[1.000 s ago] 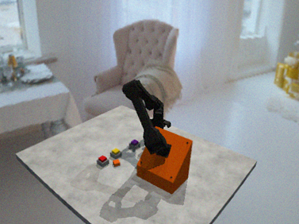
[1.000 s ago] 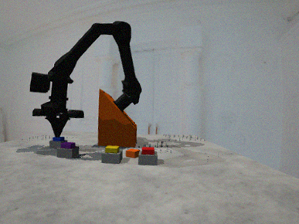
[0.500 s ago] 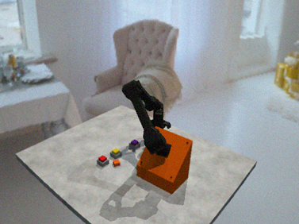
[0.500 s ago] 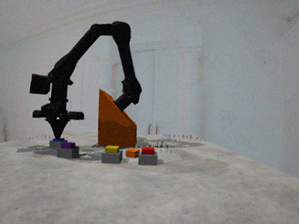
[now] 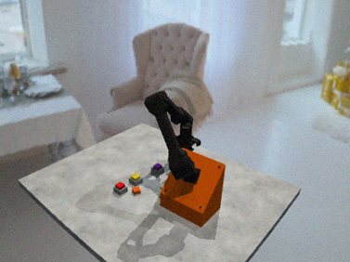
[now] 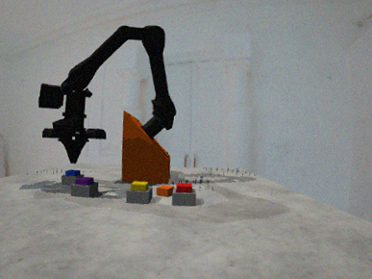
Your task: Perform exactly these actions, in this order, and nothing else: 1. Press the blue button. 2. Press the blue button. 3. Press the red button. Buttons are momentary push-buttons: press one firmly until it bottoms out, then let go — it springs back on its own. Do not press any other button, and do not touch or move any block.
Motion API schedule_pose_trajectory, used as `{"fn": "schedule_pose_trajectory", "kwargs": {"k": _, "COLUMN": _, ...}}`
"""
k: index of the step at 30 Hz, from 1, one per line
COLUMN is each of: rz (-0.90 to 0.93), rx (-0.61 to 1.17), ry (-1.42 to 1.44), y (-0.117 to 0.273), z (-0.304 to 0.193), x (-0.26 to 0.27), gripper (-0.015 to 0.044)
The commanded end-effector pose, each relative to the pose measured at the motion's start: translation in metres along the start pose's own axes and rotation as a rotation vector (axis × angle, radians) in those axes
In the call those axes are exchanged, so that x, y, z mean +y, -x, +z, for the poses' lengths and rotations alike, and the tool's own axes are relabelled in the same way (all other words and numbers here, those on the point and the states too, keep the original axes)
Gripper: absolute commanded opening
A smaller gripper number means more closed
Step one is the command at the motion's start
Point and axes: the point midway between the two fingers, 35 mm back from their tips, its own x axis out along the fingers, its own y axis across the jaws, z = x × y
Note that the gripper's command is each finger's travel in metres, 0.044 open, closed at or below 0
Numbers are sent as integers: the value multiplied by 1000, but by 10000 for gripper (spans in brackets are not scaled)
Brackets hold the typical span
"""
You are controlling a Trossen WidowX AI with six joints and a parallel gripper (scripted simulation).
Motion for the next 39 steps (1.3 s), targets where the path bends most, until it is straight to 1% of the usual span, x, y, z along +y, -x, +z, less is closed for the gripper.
{"fn": "schedule_pose_trajectory", "kwargs": {"k": 1, "rz": -7, "rx": 1, "ry": 8, "y": 18, "z": 2, "x": -2, "gripper": 20}}
{"fn": "schedule_pose_trajectory", "kwargs": {"k": 3, "rz": -9, "rx": 2, "ry": 8, "y": 53, "z": 2, "x": -2, "gripper": 20}}
{"fn": "schedule_pose_trajectory", "kwargs": {"k": 4, "rz": -9, "rx": 2, "ry": 7, "y": 63, "z": 2, "x": -1, "gripper": 20}}
{"fn": "schedule_pose_trajectory", "kwargs": {"k": 9, "rz": -8, "rx": 2, "ry": 7, "y": 67, "z": 1, "x": -1, "gripper": 20}}
{"fn": "schedule_pose_trajectory", "kwargs": {"k": 11, "rz": -20, "rx": 3, "ry": 3, "y": 70, "z": 11, "x": 6, "gripper": 20}}
{"fn": "schedule_pose_trajectory", "kwargs": {"k": 16, "rz": -77, "rx": -6, "ry": -14, "y": 84, "z": 72, "x": 69, "gripper": 20}}
{"fn": "schedule_pose_trajectory", "kwargs": {"k": 21, "rz": -85, "rx": -21, "ry": -12, "y": 84, "z": 112, "x": 149, "gripper": 20}}
{"fn": "schedule_pose_trajectory", "kwargs": {"k": 26, "rz": -52, "rx": -23, "ry": -2, "y": 76, "z": 128, "x": 240, "gripper": 20}}
{"fn": "schedule_pose_trajectory", "kwargs": {"k": 30, "rz": -2, "rx": -6, "ry": 8, "y": 68, "z": 120, "x": 314, "gripper": 20}}
{"fn": "schedule_pose_trajectory", "kwargs": {"k": 32, "rz": 10, "rx": 1, "ry": 10, "y": 66, "z": 117, "x": 329, "gripper": 20}}
{"fn": "schedule_pose_trajectory", "kwargs": {"k": 37, "rz": 10, "rx": 1, "ry": 10, "y": 66, "z": 117, "x": 329, "gripper": 20}}
{"fn": "schedule_pose_trajectory", "kwargs": {"k": 39, "rz": 9, "rx": 1, "ry": 10, "y": 56, "z": 118, "x": 329, "gripper": 20}}
